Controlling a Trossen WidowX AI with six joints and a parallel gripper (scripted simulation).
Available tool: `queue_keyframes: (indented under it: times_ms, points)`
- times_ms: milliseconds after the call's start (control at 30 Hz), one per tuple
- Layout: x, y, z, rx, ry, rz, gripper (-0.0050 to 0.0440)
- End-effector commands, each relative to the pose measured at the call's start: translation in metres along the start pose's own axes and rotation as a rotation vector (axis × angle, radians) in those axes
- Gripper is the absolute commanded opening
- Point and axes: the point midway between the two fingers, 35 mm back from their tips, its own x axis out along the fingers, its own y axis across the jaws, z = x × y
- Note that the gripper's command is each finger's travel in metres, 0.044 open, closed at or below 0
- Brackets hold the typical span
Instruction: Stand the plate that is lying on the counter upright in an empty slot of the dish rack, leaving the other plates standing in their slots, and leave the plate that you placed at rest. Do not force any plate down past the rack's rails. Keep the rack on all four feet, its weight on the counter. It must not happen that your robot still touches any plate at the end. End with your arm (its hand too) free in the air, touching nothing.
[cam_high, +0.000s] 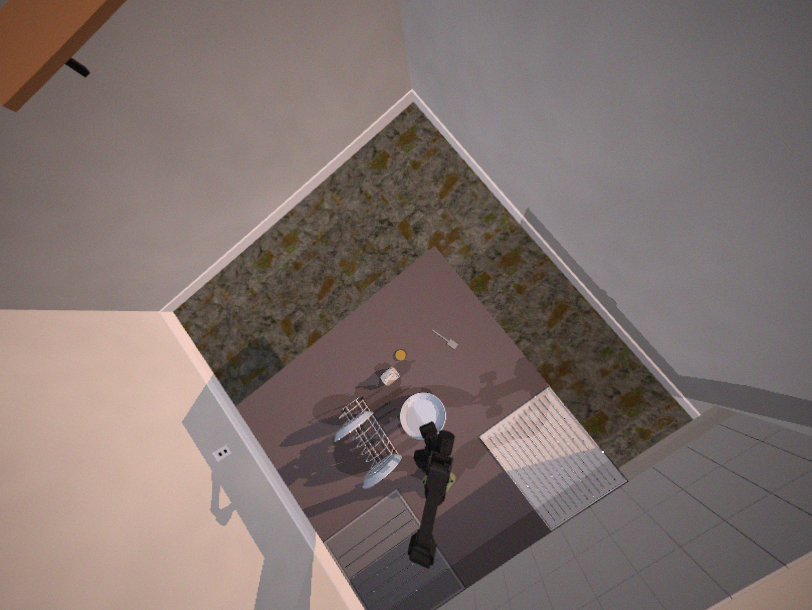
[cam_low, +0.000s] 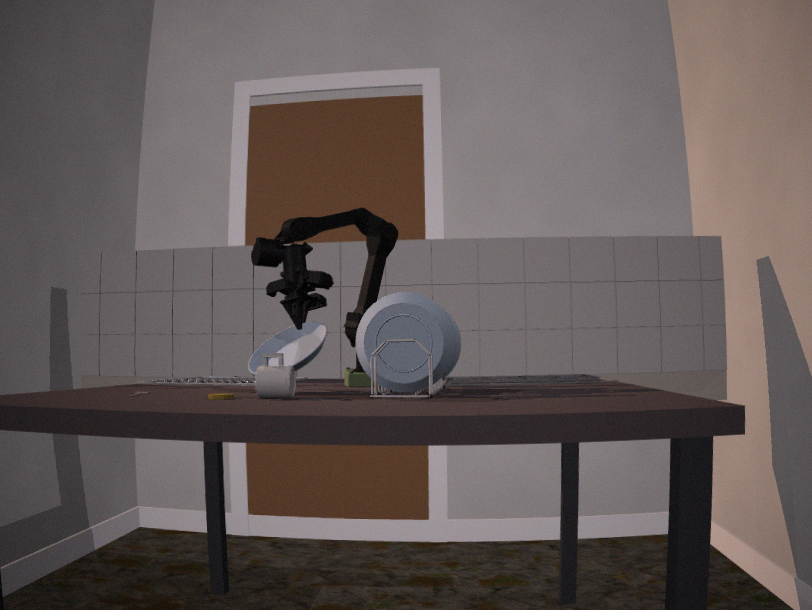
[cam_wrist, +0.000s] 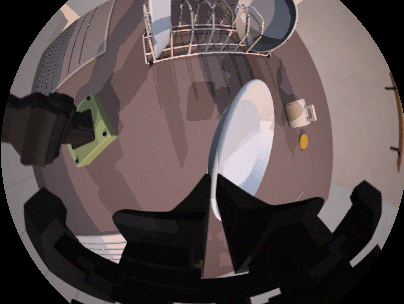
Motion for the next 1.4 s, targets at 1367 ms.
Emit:
queue_keyframes:
  times_ms: [1367]
  points:
    - [-0.026,-0.008,0.002,0.182,-0.065,-0.057,0.0]
